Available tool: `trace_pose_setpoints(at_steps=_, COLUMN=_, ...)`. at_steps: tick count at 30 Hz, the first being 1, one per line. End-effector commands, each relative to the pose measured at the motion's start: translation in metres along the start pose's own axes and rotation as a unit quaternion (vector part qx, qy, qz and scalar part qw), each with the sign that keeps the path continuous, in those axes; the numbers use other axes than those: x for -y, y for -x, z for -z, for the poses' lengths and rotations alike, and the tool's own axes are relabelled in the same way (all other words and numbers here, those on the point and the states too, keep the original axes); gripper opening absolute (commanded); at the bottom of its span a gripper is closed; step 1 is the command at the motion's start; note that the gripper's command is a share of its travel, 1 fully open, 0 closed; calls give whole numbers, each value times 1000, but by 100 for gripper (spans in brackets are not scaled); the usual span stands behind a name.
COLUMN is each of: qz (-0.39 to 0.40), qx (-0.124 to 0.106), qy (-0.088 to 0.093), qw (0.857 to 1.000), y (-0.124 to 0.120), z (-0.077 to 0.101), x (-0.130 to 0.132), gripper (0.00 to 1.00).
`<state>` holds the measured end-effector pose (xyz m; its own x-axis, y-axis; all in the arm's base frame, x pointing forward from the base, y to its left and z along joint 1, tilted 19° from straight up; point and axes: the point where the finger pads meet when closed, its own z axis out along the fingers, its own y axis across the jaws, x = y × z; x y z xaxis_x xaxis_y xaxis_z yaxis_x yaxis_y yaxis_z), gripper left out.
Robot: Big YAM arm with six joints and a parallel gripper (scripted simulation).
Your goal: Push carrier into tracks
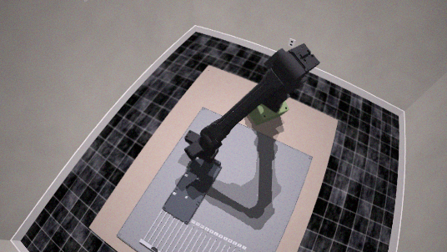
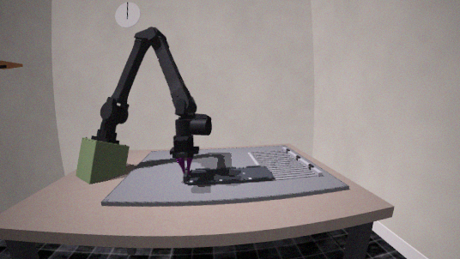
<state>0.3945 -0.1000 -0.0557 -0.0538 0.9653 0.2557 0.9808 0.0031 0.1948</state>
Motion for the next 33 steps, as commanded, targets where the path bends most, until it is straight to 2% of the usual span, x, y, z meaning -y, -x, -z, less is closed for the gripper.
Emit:
trace_pose_setpoints(at_steps=1, qz=9, qx=1, qy=11, qw=1000, y=-1, z=0, x=-27, gripper=0)
trace_pose_setpoints(at_steps=8, qz=9, qx=0, qy=11, qw=1000, y=-1, z=0, x=-33, gripper=0)
trace_pose_setpoints(at_steps=19, qz=12, qx=4, qy=20, qw=1000, y=0, z=0, x=-47, gripper=0)
trace_pose_setpoints(at_steps=21, qz=11, qx=2, qy=16, qw=1000, y=-1, z=0, x=-47, gripper=0)
trace_pose_setpoints(at_steps=30, qz=12, qx=4, qy=20, qw=1000, y=0, z=1, x=-58, gripper=0)
trace_pose_setpoints(at_steps=33, qz=10, qx=1, qy=14, qw=1000, y=-2, z=1, x=-58, gripper=0)
